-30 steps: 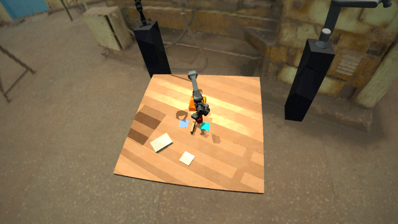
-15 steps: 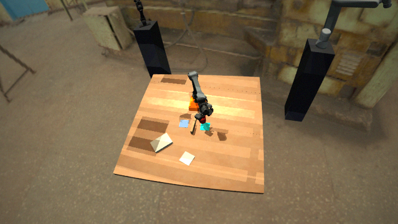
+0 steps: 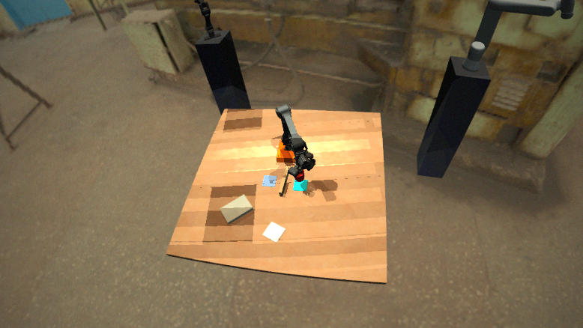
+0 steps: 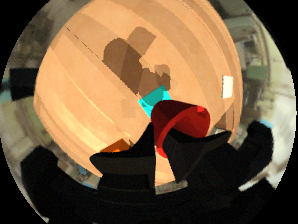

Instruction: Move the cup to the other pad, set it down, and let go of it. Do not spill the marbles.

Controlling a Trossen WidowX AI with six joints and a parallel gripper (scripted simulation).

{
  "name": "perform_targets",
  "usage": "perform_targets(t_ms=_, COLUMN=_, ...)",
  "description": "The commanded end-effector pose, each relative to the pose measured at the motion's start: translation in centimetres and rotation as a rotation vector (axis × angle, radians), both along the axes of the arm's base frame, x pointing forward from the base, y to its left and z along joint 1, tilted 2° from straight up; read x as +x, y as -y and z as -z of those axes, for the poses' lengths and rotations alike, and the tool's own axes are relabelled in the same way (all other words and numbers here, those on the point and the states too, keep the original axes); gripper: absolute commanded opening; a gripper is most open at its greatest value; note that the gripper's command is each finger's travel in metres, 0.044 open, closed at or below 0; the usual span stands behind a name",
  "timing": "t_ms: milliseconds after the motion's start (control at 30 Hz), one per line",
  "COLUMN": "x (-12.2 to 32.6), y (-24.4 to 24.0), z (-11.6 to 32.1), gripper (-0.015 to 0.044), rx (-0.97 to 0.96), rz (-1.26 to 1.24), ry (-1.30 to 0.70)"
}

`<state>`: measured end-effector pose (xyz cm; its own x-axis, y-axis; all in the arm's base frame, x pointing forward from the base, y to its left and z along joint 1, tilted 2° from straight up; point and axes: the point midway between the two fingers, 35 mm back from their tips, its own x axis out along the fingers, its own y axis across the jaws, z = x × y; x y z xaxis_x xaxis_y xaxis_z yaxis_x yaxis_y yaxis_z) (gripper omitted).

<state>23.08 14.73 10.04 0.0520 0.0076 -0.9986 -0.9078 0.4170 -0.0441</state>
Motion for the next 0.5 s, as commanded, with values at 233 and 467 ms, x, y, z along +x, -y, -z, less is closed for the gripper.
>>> perform_targets(t_ms=233, x=0.1, y=0.0, z=1.6, gripper=0.0000, rx=-0.004, rz=0.005, ry=0.000)
perform_targets(t_ms=467, x=0.2, y=-0.1, z=2.6, gripper=0.0000, rx=-0.004, rz=0.005, ry=0.000)
